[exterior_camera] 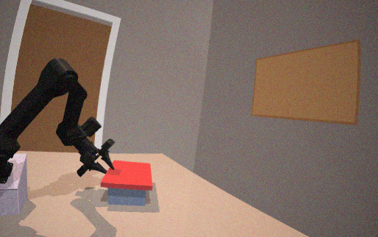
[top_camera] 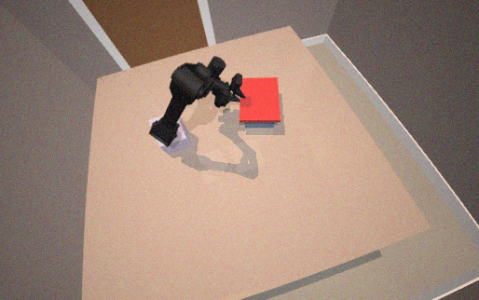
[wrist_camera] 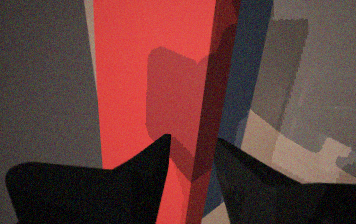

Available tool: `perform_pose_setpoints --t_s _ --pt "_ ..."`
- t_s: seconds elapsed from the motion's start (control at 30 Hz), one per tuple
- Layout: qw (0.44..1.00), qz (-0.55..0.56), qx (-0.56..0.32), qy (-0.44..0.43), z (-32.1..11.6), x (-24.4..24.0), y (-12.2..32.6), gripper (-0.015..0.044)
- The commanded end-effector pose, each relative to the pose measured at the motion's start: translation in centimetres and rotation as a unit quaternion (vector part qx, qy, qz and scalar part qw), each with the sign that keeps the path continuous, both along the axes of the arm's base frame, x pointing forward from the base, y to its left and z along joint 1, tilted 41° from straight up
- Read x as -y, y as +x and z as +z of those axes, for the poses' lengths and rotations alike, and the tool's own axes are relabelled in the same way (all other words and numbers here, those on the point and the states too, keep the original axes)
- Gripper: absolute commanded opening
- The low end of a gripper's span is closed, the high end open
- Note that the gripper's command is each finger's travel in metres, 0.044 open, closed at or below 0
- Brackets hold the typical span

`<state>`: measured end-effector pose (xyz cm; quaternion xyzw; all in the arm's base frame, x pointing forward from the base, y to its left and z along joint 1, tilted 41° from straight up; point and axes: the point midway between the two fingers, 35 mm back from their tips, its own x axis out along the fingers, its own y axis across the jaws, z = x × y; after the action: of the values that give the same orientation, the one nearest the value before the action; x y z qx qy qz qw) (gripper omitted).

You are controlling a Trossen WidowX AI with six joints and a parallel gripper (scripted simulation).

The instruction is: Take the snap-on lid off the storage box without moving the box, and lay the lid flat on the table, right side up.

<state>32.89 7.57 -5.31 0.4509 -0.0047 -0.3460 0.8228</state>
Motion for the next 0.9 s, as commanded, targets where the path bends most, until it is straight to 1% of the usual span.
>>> perform_pose_setpoints --t_s 0.0,0.87 --pt "1.000 0.000 0.002 0.001 0.16 -0.15 -0.02 0.0000" --pt "1.000 0.000 0.002 0.001 0.54 -0.51 -0.11 0.0000"
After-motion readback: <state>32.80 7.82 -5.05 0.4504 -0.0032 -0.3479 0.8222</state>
